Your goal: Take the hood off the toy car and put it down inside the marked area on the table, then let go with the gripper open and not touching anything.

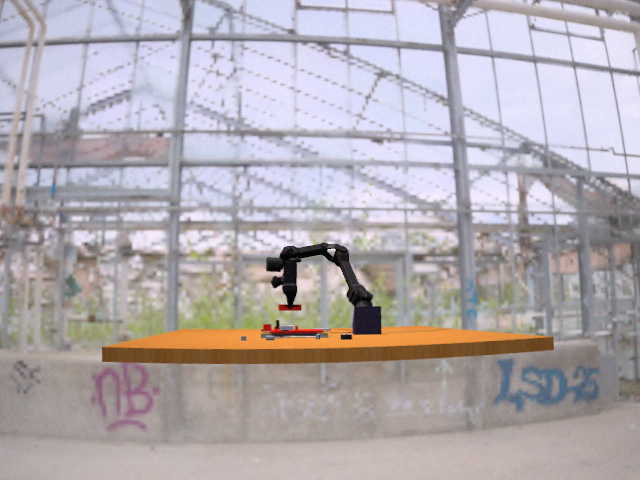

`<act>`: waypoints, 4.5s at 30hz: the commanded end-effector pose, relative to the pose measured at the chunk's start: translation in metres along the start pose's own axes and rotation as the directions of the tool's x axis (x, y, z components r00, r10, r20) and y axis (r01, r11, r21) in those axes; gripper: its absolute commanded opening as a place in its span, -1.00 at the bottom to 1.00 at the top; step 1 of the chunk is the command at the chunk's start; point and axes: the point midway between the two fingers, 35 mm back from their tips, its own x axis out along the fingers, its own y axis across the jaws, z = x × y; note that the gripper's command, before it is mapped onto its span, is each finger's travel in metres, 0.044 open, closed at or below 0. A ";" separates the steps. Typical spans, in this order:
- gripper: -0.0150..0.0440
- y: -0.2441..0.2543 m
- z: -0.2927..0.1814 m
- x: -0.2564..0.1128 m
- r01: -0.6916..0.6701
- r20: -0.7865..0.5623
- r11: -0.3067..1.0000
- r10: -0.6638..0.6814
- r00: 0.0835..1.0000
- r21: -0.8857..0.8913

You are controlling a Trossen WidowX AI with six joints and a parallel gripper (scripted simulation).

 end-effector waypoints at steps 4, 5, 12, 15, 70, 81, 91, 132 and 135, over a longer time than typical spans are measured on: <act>-0.49 -0.001 -0.003 0.004 0.004 -0.009 1.000 -0.005 1.000 -0.013; -0.49 -0.001 -0.003 0.005 0.004 -0.009 1.000 -0.004 1.000 -0.013; -0.49 -0.001 -0.002 0.011 0.004 -0.009 1.000 -0.004 1.000 -0.013; -0.49 -0.001 -0.002 0.014 0.004 -0.009 1.000 -0.004 1.000 -0.013; -0.49 -0.002 -0.002 0.061 0.005 -0.008 1.000 -0.005 1.000 -0.012; -0.49 -0.002 -0.003 0.071 0.007 -0.008 1.000 -0.007 1.000 -0.012; -0.49 -0.003 -0.005 0.079 0.008 -0.008 1.000 -0.008 1.000 -0.012; -0.49 -0.003 -0.005 0.096 0.009 -0.008 1.000 -0.009 1.000 -0.012; -0.49 -0.003 -0.005 0.097 0.009 -0.008 1.000 -0.009 1.000 -0.012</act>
